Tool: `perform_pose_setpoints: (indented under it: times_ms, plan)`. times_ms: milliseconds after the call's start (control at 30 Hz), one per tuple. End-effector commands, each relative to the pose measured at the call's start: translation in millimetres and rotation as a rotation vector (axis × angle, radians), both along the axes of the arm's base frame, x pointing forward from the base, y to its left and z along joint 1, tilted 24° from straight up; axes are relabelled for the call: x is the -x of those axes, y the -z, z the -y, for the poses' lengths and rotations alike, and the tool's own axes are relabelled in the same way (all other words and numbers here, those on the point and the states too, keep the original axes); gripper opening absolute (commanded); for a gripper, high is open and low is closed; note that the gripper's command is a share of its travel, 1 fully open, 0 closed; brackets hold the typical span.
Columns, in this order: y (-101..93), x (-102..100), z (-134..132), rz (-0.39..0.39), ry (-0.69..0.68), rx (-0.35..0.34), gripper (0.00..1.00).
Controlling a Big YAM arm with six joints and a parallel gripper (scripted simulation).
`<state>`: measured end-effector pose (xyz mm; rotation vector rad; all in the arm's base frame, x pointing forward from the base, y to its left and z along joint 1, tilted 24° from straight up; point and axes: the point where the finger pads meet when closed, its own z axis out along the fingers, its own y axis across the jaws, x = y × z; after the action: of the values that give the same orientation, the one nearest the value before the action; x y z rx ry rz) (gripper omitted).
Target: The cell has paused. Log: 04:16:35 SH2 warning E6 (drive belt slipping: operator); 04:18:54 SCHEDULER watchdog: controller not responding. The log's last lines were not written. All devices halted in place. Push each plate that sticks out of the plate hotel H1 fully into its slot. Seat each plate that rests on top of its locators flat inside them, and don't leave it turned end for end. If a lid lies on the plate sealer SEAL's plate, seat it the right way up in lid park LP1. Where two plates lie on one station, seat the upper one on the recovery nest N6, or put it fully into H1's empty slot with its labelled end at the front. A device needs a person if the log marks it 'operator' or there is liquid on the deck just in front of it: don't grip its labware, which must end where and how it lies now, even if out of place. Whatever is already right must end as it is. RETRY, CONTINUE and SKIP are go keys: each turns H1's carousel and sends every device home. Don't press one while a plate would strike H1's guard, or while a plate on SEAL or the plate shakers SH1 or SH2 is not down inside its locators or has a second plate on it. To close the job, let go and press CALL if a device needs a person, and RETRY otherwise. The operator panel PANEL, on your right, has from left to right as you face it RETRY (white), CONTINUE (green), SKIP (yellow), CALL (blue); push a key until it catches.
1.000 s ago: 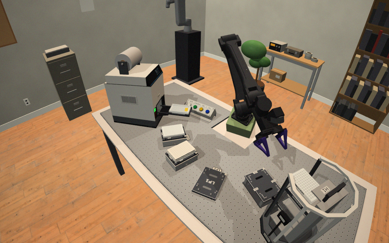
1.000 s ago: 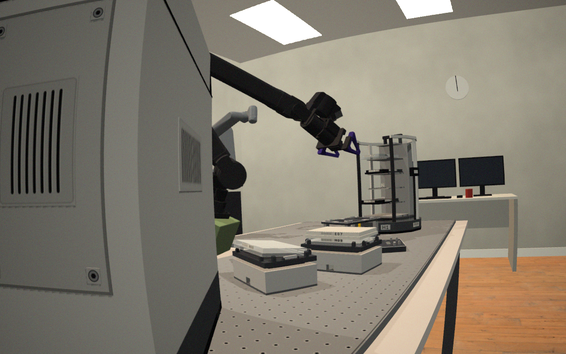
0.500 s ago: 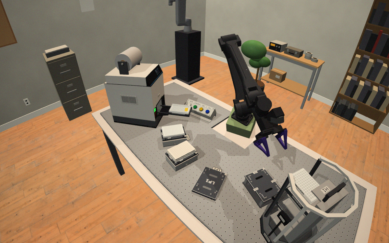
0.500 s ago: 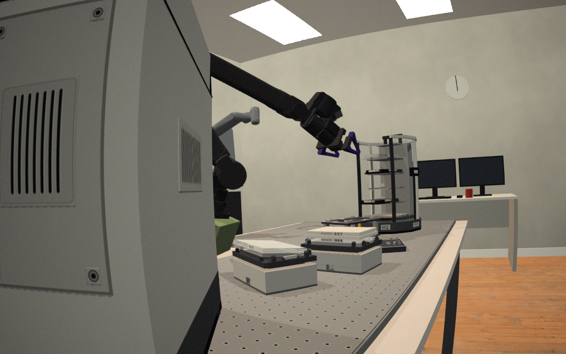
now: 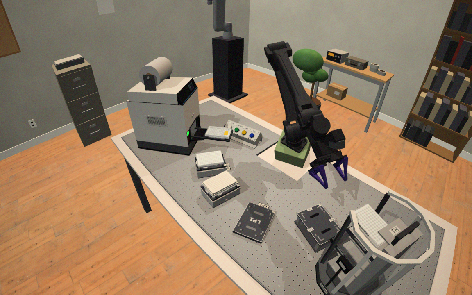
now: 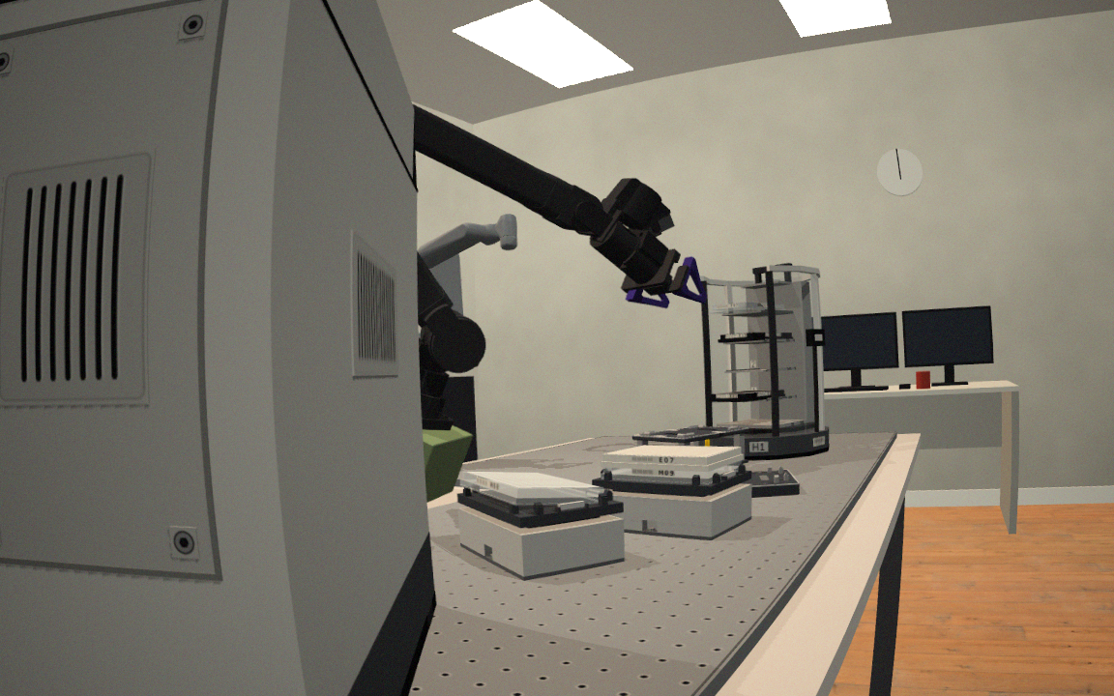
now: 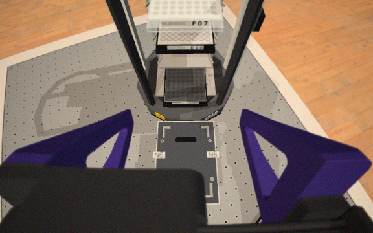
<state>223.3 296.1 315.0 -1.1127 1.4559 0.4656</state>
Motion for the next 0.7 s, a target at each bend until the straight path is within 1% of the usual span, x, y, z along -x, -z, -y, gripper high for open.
perform_pose_setpoints:
  times_ms: [0,33,100,233,333,367,400,600,667]
  plan:
    - [-58.6,7.0,-9.6,0.030,-0.016,-0.057,0.88]
    - [-59.4,6.9,-12.4,0.023,-0.016,-0.048,0.86]
    - [-59.4,6.9,-12.4,0.023,-0.016,-0.048,0.86]
    - [-78.7,13.0,-14.4,0.023,-0.016,-0.050,0.78]
    - [-78.7,13.0,-14.4,0.023,-0.016,-0.050,0.72]
    - [-67.2,7.9,-18.4,0.025,-0.013,-0.054,0.70]
    - [-39.9,2.1,-17.4,0.004,-0.001,-0.021,0.68]
    - [-23.0,-15.9,-35.1,0.010,-0.001,-0.016,0.56]
    - [-23.0,-15.9,-35.1,0.010,-0.001,-0.016,0.56]
